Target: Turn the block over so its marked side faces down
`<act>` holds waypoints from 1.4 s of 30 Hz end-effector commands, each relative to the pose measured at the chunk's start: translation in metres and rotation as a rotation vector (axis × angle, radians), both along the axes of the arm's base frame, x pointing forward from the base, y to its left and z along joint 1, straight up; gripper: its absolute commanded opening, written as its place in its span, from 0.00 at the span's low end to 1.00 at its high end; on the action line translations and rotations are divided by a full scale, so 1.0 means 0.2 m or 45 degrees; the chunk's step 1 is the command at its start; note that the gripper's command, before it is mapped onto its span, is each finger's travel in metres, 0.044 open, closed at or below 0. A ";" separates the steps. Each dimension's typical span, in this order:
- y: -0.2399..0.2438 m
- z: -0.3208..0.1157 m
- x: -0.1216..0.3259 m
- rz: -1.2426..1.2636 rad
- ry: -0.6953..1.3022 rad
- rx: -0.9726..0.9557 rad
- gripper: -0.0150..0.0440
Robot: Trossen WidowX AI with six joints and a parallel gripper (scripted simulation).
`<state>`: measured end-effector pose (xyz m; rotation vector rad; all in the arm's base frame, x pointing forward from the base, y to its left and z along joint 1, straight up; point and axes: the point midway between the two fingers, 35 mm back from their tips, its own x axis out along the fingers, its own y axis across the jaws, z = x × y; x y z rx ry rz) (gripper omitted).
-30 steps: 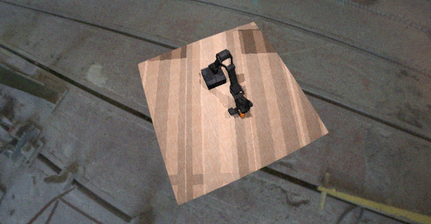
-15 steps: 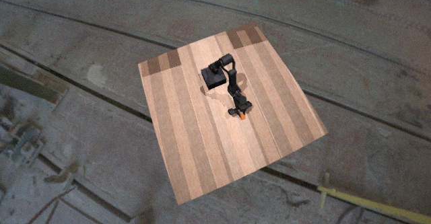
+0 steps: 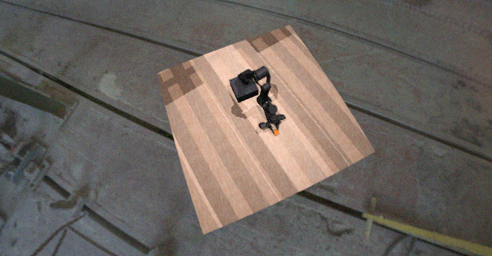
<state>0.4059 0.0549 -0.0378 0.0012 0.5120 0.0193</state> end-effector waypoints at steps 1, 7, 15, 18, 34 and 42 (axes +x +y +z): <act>-0.01 0.01 -0.01 -0.004 -0.036 -0.006 0.25; -0.01 0.01 -0.01 -0.004 -0.040 -0.006 0.25; -0.01 0.01 -0.01 -0.004 -0.040 -0.006 0.25; -0.01 0.01 -0.01 -0.004 -0.040 -0.006 0.39; -0.01 0.01 -0.01 -0.004 -0.040 -0.006 1.00; -0.01 0.01 -0.01 -0.004 -0.040 -0.006 1.00</act>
